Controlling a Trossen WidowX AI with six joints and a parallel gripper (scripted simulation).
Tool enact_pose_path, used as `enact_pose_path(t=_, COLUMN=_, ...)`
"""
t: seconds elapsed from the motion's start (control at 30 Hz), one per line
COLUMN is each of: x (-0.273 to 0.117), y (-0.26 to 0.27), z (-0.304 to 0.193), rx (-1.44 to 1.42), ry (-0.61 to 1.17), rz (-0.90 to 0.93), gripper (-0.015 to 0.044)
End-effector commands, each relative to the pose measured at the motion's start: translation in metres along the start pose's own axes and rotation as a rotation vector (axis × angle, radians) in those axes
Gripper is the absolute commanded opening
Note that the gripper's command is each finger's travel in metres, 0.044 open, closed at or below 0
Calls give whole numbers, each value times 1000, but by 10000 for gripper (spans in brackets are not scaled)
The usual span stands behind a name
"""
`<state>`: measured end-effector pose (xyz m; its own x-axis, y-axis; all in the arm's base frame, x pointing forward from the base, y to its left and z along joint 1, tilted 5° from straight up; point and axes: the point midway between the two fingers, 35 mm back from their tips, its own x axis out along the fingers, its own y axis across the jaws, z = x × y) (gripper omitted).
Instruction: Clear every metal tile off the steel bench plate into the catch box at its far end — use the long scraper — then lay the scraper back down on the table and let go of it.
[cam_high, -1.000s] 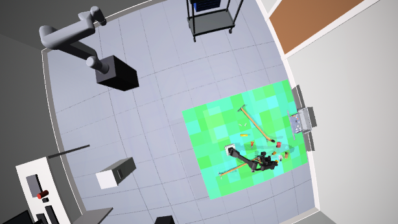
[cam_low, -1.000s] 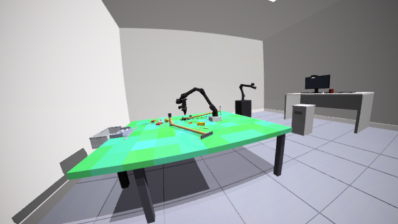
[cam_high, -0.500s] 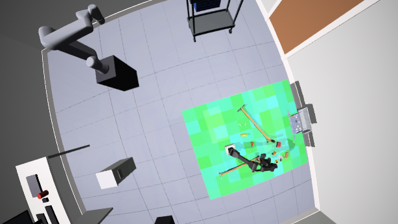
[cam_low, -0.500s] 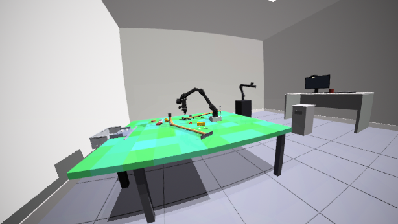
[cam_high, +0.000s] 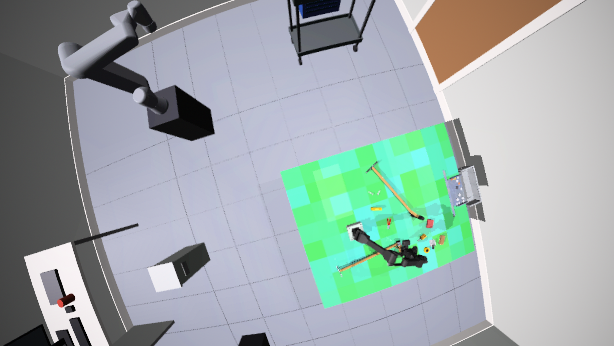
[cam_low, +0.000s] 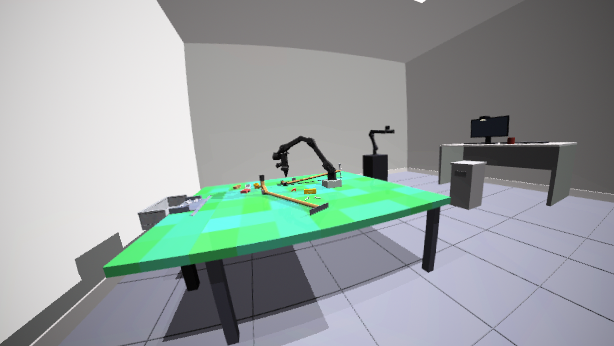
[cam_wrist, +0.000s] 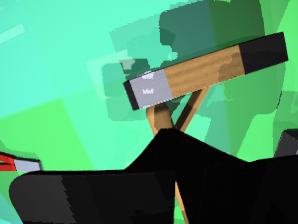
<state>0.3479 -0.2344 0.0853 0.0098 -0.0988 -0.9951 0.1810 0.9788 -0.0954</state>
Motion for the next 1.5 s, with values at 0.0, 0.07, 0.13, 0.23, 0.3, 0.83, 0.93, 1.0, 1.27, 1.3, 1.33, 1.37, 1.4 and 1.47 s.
enact_pose_path(t=0.0, x=-7, y=2, z=2, rx=-1, ry=-2, rz=0, gripper=0)
enact_pose_path(t=0.07, x=-13, y=1, z=3, rx=-1, ry=-2, rz=0, gripper=0)
enact_pose_path(t=0.13, x=-19, y=1, z=4, rx=0, ry=-2, rz=0, gripper=0)
enact_pose_path(t=0.23, x=-28, y=1, z=4, rx=0, ry=-3, rz=0, gripper=0)
enact_pose_path(t=0.3, x=-34, y=1, z=5, rx=1, ry=-3, rz=0, gripper=0)
enact_pose_path(t=0.83, x=-81, y=1, z=3, rx=0, ry=-3, rz=0, gripper=0)
enact_pose_path(t=0.93, x=-90, y=2, z=2, rx=-1, ry=-2, rz=0, gripper=0)
enact_pose_path(t=1.0, x=-95, y=2, z=0, rx=-1, ry=-2, rz=0, gripper=0)
enact_pose_path(t=1.27, x=-97, y=21, z=20, rx=-68, ry=-75, rz=24, gripper=131)
enact_pose_path(t=1.3, x=-96, y=27, z=26, rx=-87, ry=-96, rz=31, gripper=157)
enact_pose_path(t=1.33, x=-95, y=33, z=31, rx=-107, ry=-117, rz=38, gripper=184)
enact_pose_path(t=1.37, x=-95, y=39, z=37, rx=-127, ry=-138, rz=45, gripper=210)
enact_pose_path(t=1.4, x=-94, y=45, z=42, rx=-147, ry=-159, rz=52, gripper=236)
enact_pose_path(t=1.47, x=-94, y=58, z=52, rx=-188, ry=-201, rz=66, gripper=289)
